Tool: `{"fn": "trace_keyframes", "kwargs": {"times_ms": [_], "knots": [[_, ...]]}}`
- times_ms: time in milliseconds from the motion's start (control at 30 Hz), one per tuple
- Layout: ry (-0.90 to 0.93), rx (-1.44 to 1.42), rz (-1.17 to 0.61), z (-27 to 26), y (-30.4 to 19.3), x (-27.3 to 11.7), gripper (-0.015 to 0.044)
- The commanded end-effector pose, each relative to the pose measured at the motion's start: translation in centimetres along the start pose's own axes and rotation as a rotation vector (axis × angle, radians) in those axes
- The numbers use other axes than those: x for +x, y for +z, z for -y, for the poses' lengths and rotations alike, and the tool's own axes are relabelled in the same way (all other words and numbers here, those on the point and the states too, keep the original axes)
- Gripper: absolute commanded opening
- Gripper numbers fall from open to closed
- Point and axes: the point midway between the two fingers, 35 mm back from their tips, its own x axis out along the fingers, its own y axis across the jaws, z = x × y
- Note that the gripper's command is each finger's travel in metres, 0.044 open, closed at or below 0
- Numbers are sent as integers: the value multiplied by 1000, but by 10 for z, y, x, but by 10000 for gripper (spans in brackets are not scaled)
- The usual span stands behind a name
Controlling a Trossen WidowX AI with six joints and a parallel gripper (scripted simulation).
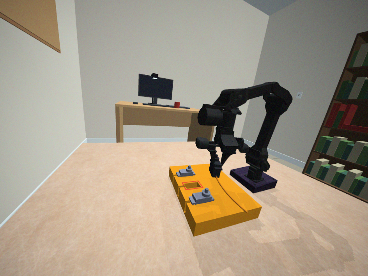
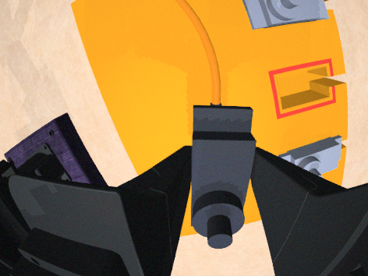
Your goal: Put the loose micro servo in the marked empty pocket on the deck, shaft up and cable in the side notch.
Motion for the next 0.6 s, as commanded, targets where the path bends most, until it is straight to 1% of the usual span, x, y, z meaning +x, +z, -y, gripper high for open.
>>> {"fn": "trace_keyframes", "kwargs": {"times_ms": [0,567], "knots": [[2,141,4,-1,0,0,0],[3,728,3,-1,0,0,0]]}}
